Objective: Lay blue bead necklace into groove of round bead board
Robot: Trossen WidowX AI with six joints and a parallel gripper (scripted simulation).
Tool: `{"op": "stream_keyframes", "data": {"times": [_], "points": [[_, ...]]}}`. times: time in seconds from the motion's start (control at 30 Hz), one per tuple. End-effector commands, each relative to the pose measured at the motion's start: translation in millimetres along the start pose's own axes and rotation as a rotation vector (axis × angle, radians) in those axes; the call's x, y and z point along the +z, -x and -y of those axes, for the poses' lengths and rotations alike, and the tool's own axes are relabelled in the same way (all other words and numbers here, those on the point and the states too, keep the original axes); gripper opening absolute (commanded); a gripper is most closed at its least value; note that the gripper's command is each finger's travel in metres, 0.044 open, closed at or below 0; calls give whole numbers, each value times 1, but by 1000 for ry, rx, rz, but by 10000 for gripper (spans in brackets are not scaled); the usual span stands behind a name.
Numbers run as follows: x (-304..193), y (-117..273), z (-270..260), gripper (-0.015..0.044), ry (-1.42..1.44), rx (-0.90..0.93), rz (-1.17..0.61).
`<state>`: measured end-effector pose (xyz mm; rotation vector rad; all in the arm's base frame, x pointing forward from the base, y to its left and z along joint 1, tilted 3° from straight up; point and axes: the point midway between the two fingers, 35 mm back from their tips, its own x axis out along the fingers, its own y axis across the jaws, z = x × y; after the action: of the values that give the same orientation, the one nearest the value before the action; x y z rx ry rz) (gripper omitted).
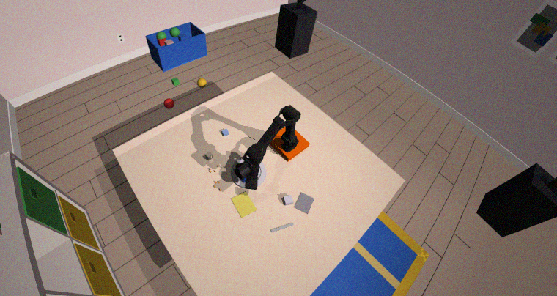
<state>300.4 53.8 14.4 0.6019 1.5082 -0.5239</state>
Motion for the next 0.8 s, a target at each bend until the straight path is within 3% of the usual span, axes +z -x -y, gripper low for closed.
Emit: {"op": "stream_keyframes", "data": {"times": [0.0,0.77], "points": [[0,-1,1,0,0,-4,-2],[-1,14,1,0,-7,-7,-9]]}}
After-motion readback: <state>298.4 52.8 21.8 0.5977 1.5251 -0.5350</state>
